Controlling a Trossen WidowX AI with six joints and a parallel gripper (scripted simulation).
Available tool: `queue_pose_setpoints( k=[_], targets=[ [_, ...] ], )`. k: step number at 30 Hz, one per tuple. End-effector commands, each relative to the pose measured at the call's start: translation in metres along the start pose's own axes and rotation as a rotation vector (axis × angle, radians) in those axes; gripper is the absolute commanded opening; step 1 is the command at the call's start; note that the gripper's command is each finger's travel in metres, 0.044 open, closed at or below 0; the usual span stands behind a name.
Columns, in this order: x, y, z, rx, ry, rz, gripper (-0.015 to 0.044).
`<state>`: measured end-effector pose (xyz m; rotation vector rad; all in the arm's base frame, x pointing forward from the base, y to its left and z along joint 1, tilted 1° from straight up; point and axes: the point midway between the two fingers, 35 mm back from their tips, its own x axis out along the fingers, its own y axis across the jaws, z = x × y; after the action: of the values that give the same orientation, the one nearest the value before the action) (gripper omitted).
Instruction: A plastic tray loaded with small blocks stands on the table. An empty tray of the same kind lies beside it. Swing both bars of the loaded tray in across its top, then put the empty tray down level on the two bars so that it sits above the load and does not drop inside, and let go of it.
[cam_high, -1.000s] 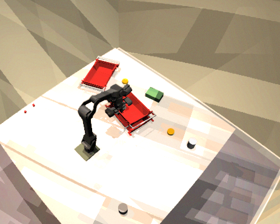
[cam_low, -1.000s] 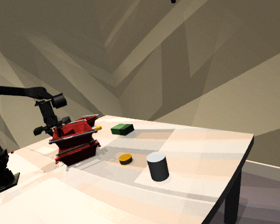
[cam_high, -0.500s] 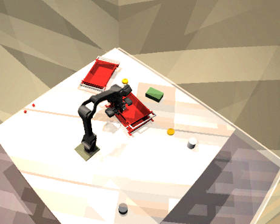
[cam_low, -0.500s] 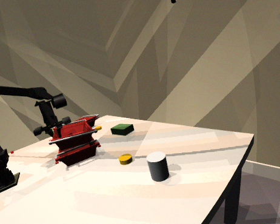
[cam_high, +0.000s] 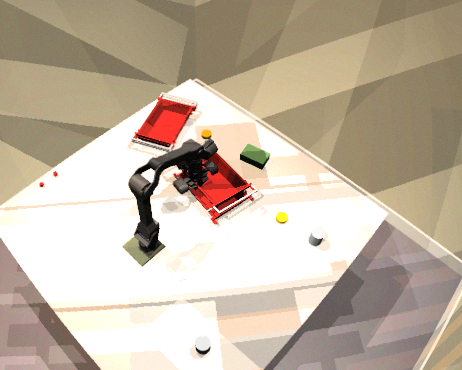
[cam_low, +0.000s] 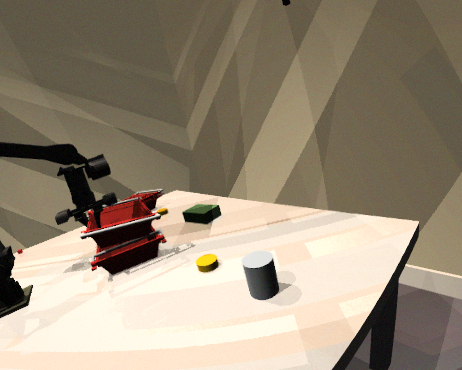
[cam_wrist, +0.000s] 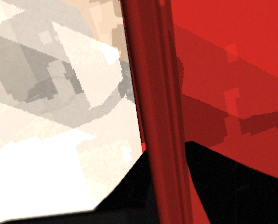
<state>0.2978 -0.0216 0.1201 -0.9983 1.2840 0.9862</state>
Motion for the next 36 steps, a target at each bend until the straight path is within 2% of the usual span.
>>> queue_pose_setpoints(
  k=[1,24,36],
  targets=[
    [0.004,0.003,-0.004,0.015,0.005,0.02,0.0],
    [0.0,0.0,0.0,0.001,0.0,0.001,0.0],
    [0.013,0.005,-0.006,0.015,0.005,0.02,0.0]
  ],
)
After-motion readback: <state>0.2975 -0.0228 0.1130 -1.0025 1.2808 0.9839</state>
